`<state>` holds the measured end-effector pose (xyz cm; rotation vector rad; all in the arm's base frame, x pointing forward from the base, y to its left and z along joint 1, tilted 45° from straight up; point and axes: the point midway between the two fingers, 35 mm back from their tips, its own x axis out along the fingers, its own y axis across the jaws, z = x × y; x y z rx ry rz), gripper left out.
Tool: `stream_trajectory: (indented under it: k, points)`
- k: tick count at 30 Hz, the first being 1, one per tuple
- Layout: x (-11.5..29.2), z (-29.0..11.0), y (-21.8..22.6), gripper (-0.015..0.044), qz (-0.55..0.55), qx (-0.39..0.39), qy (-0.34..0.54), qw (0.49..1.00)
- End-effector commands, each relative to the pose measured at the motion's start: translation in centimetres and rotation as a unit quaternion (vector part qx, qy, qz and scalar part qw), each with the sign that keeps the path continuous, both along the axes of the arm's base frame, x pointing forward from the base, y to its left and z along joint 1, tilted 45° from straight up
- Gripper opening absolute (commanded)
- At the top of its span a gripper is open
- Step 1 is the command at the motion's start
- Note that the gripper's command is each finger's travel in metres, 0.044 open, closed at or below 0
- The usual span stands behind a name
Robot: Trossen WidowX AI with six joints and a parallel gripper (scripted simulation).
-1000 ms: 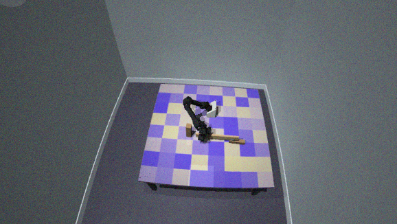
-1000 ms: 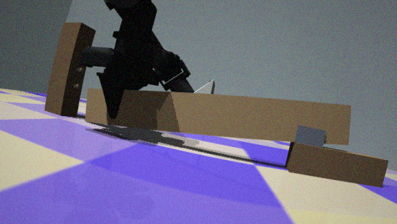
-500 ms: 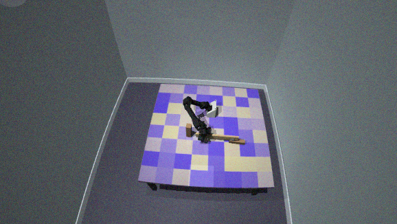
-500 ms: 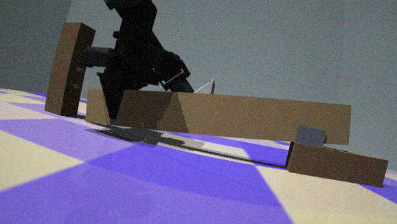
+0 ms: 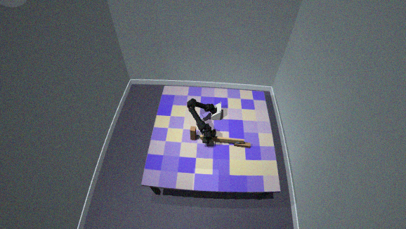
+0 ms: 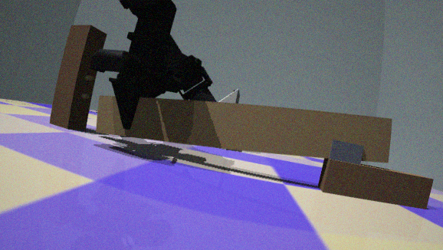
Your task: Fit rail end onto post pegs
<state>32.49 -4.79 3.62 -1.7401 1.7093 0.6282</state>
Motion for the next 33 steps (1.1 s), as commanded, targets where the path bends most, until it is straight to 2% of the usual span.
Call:
stream_trajectory:
  k: [1, 33]
  points:
    - [0.2, 0.3, 0.4, 0.0, 0.003, 0.002, -0.002, 1.0]
    - [0.3, 1.5, 1.5, 0.0, 0.003, 0.002, -0.002, 1.0]
